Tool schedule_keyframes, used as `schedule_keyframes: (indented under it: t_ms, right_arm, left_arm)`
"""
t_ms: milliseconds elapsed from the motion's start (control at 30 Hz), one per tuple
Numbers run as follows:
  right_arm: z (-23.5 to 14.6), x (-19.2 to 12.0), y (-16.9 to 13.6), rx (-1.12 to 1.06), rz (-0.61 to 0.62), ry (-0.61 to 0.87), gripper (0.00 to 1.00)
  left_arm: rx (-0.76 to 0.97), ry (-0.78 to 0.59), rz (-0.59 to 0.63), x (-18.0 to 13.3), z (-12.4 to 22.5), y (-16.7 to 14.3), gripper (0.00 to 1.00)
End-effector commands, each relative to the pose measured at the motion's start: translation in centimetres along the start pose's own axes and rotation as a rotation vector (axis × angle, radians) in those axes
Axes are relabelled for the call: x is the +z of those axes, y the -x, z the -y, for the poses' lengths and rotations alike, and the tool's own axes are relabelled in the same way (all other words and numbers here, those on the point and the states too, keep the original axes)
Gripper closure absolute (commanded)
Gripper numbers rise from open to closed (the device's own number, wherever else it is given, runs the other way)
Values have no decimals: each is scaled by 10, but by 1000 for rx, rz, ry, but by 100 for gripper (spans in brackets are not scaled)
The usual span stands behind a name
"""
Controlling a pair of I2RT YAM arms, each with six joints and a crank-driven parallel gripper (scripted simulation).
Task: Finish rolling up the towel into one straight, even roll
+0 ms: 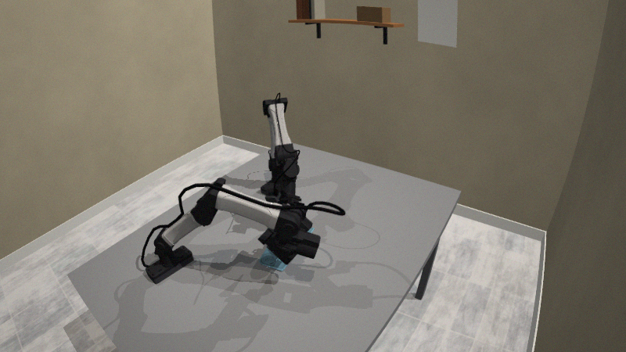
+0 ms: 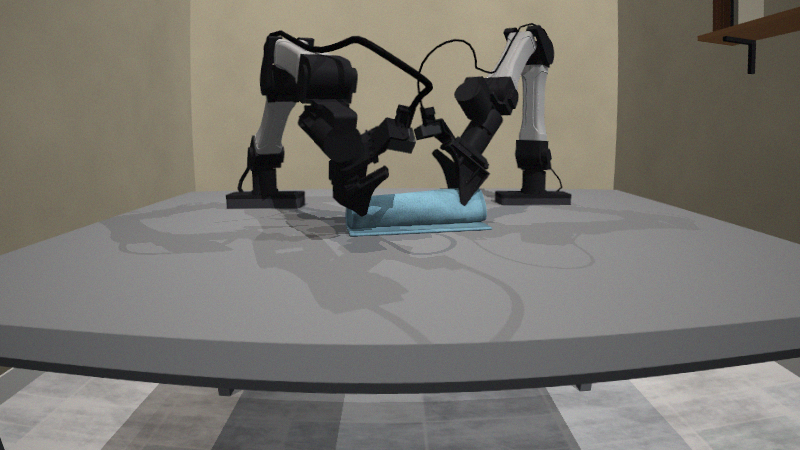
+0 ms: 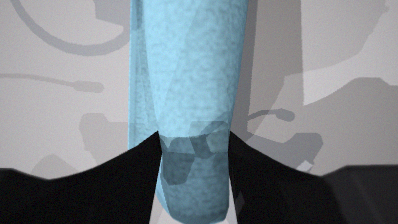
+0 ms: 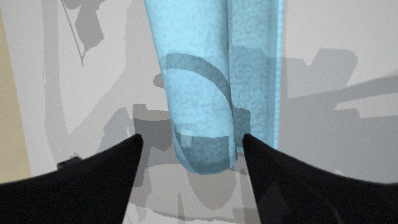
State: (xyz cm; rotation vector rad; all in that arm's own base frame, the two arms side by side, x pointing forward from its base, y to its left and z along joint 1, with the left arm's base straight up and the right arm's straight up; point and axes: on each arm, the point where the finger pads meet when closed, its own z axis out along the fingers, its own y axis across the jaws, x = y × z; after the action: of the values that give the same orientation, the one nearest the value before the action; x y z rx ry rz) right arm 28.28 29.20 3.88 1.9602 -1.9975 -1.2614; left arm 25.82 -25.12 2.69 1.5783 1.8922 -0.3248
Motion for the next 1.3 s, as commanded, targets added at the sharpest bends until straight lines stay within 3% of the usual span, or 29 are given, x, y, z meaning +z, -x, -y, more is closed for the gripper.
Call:
schedule_keyframes:
  t_ms: [0, 300, 700, 767, 1033, 1267]
  right_arm:
    - [-5, -27, 14, -24, -92, 156, 15]
    - [-9, -25, 15, -81, -80, 81, 13]
    - [-30, -12, 21, -394, -11, -331, 8]
    - [-30, -12, 21, -394, -11, -331, 8]
    - [-43, -3, 25, -597, 36, -603, 5]
    - [-48, 0, 27, -671, 53, -703, 2]
  left_arm:
    - [-71, -107, 7, 0, 3, 5, 49]
    - [-200, -268, -5, -2, 3, 7, 49]
    - [-428, -555, -28, -5, 2, 9, 49]
    - [-428, -555, -28, -5, 2, 9, 49]
    - [-547, -705, -39, -6, 2, 10, 49]
    - [-605, -777, -45, -7, 2, 11, 49]
